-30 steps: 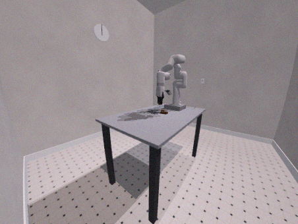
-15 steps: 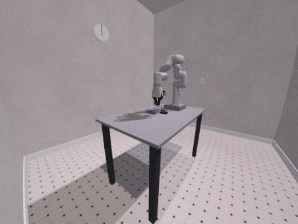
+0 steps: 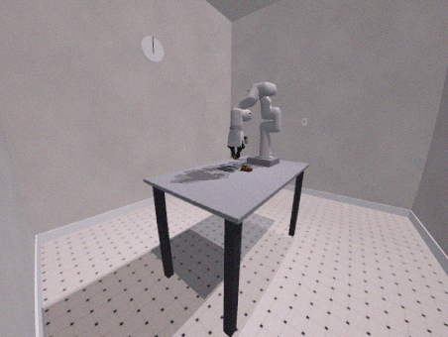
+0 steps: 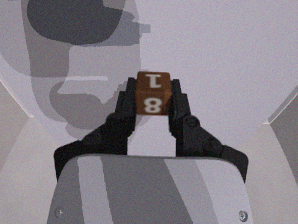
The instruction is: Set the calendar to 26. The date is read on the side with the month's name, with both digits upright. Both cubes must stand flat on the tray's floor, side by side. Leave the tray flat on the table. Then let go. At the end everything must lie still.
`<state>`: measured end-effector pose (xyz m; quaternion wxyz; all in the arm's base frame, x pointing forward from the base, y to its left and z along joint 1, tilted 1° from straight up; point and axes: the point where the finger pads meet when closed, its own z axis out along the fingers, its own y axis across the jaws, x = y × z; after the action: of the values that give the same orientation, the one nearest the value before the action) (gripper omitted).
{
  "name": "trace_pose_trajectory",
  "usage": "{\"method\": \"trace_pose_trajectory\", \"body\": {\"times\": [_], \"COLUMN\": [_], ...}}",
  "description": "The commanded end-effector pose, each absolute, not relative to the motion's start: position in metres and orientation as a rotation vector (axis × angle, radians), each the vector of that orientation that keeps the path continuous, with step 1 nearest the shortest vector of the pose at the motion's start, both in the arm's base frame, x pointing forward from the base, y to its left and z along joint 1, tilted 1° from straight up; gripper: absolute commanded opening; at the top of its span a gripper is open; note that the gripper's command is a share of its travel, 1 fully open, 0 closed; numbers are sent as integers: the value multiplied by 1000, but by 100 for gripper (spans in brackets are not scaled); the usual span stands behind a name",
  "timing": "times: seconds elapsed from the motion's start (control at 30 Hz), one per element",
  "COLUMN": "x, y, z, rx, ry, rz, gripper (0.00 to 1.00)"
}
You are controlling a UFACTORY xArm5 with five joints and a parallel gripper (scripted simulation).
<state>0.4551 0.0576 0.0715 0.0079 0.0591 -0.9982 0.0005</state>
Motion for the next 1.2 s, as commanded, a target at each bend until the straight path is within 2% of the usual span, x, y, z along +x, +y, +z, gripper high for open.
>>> {"method": "trace_pose_trajectory", "body": {"times": [0.0, 0.27, 0.73, 1.17], "x": [456, 456, 457, 457], "y": [58, 58, 57, 57], "z": [72, 63, 1, -22], "rx": [186, 193, 194, 194], "ry": [-3124, -3123, -3123, -3123], "rz": [1, 1, 1, 1], "gripper": [27, 27, 27, 27]}}
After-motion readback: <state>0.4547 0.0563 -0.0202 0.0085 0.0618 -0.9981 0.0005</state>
